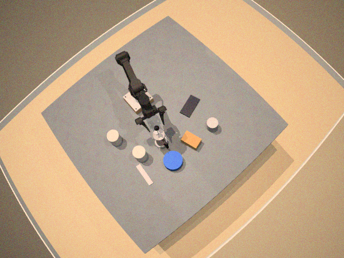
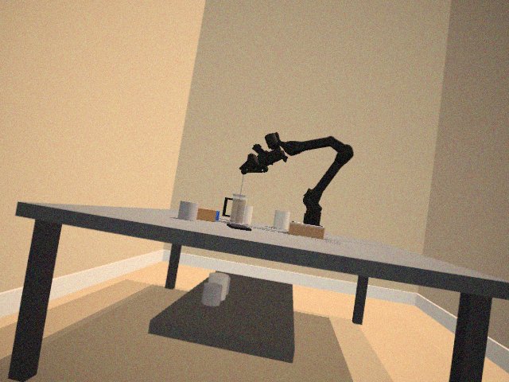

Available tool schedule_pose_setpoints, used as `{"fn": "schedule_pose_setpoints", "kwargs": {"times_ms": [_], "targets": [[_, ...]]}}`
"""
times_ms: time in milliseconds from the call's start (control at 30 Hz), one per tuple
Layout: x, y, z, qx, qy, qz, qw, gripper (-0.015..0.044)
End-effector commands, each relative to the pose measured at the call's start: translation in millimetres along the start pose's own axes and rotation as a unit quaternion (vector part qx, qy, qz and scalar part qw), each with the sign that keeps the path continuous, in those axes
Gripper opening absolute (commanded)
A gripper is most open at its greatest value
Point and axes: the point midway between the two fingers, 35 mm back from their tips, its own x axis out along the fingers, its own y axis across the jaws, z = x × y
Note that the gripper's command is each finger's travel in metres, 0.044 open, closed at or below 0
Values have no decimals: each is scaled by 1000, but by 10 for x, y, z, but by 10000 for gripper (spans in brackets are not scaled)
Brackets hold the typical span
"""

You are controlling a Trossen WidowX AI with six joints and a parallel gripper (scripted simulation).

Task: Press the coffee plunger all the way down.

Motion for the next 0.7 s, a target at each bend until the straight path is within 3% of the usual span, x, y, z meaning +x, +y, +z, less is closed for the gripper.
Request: {"fn": "schedule_pose_setpoints", "kwargs": {"times_ms": [0,267,667], "targets": [[22,-6,-23,3,2,-2,1000,361],[22,-6,-23,3,2,-2,1000,151],[27,-6,-30,3,2,-2,1000,123]]}}
